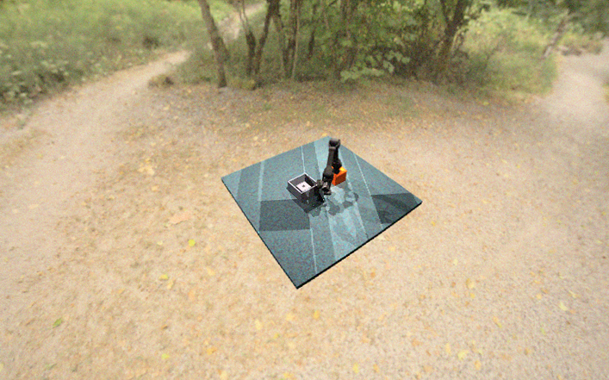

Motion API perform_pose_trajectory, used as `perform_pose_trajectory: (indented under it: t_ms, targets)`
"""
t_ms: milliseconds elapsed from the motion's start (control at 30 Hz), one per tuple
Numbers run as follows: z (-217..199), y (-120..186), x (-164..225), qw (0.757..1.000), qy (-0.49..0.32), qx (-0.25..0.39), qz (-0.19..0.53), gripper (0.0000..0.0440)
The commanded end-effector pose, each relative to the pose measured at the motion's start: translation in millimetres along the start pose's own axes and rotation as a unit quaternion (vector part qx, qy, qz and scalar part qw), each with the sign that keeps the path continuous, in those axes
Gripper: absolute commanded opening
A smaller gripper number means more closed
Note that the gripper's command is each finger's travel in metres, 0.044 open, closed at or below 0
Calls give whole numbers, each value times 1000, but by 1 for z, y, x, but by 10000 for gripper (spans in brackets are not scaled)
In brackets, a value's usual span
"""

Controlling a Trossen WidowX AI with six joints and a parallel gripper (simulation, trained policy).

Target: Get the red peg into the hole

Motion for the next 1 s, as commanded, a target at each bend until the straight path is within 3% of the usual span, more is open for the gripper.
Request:
perform_pose_trajectory:
  t_ms: [0, 467, 967]
  targets:
    - [-5, 11, -8, 1000, -4, -1, -11, 0]
    - [-26, 56, -57, 997, -58, -18, -50, 0]
    - [-57, 51, -122, 992, -117, -34, -46, 0]
Point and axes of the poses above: the point midway between the two fingers, 35 mm back from their tips, its own y axis back along the fingers, its own z axis across the jaws, x = y × z, the point moved 7 cm from there along y, back along the fingers, and after that the axes turned 6 degrees about y, right-handed, at the moved point
